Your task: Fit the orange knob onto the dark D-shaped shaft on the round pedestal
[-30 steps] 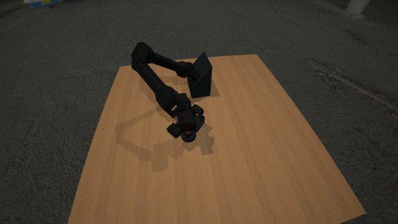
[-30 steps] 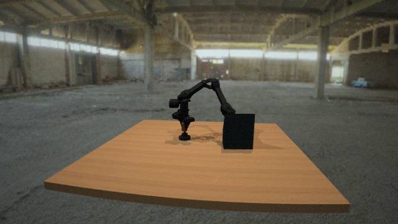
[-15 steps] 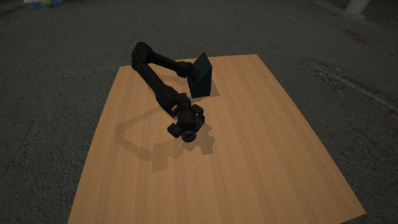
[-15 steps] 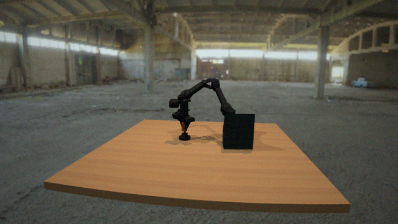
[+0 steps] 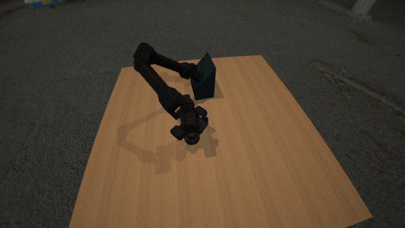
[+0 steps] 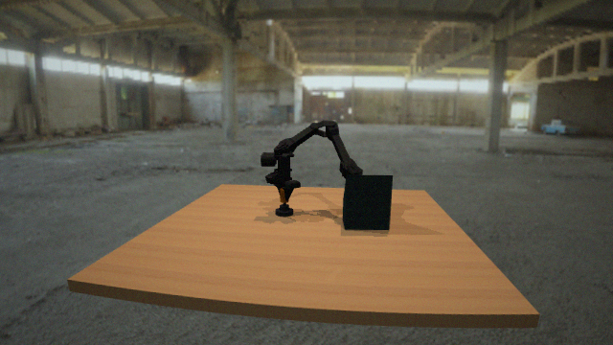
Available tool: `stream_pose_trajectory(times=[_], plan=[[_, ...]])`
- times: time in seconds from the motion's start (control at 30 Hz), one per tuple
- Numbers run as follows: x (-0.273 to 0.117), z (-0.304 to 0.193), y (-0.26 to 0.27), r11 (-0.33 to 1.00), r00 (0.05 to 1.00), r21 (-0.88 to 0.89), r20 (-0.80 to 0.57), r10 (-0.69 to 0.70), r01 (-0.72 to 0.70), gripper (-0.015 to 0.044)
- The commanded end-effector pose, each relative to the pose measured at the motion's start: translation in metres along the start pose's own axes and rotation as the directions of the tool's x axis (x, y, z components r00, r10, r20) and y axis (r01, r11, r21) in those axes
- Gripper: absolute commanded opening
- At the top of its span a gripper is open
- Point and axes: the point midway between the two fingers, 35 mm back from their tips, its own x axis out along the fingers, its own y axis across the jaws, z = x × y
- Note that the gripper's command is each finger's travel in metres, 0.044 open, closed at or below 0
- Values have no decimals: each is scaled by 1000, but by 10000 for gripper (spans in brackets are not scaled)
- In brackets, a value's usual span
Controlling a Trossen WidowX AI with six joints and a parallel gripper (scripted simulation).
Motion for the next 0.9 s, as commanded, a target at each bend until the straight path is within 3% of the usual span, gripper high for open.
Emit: stream_pose_trajectory(times=[0.0, 0.13, 0.3, 0.87], plan=[[-2, 1, -1, 1000, 1000, -2, 0, -2, 2, 0], [-4, 1, -2, 1000, 1000, -27, 0, -2, 2, 0], [-3, 2, -3, 980, 1000, -199, 0, -2, 2, 0], [0, 0, -1, 978, 1000, -210, 0, -2, 2, 0]])
